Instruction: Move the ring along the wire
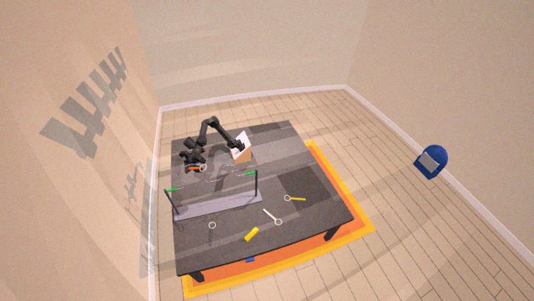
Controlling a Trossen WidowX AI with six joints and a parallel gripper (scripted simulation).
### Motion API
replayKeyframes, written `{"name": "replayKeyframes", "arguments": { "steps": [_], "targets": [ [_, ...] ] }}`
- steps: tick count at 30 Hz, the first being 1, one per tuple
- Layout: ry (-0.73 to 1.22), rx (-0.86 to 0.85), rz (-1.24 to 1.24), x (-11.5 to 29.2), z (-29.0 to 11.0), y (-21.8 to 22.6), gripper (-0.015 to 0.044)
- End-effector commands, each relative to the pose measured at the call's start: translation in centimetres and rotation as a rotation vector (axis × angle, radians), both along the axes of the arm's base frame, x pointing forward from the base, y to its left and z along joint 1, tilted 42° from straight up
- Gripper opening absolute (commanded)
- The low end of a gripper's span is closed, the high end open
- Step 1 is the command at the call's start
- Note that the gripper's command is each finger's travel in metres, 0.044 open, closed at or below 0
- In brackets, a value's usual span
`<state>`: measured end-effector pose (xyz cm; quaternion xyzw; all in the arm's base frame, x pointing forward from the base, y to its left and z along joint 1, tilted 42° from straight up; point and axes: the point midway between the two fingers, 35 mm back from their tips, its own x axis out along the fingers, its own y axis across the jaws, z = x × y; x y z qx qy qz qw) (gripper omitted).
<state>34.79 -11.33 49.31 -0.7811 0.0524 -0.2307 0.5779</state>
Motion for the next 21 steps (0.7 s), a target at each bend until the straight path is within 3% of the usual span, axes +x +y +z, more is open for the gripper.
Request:
{"name": "replayKeyframes", "arguments": {
  "steps": [1, 21],
  "targets": [
    [-0.007, -0.049, 0.002, -0.05, 0.17, 0.12, -0.015],
    [-0.028, -0.298, -0.011, -0.12, 0.79, 0.41, -0.015]
  ]
}}
